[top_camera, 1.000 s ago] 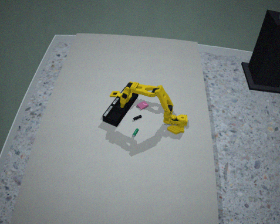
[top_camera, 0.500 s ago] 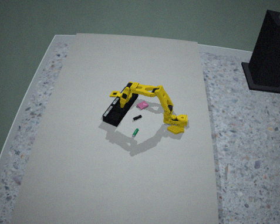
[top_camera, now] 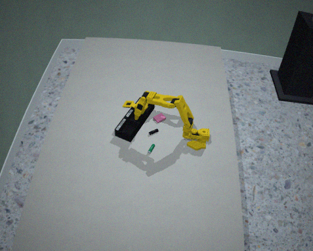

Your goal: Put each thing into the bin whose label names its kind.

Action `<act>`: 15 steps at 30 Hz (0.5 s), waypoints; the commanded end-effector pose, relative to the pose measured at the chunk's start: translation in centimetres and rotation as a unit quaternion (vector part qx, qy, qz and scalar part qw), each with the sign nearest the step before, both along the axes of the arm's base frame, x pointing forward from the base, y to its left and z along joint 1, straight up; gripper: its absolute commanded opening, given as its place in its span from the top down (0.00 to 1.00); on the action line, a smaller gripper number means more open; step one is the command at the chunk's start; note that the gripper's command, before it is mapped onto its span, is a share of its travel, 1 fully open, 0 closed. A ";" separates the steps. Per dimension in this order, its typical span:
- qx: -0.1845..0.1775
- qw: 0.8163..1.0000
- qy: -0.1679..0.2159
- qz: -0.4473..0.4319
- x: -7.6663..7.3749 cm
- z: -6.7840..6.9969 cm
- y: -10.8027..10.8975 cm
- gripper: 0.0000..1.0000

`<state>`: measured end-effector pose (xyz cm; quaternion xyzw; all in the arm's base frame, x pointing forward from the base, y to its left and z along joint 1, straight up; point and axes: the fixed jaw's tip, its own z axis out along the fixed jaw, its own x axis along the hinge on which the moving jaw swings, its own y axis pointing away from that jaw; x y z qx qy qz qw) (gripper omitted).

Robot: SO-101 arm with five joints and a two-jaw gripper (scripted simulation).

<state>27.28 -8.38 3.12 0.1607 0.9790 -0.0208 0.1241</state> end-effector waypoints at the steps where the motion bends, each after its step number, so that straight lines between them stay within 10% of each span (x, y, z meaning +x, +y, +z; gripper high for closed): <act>1: -0.012 0.999 -0.041 -0.010 0.7 1.9 -0.5 1.00; 15: -0.012 0.999 -0.041 -0.010 0.7 1.6 -0.5 1.00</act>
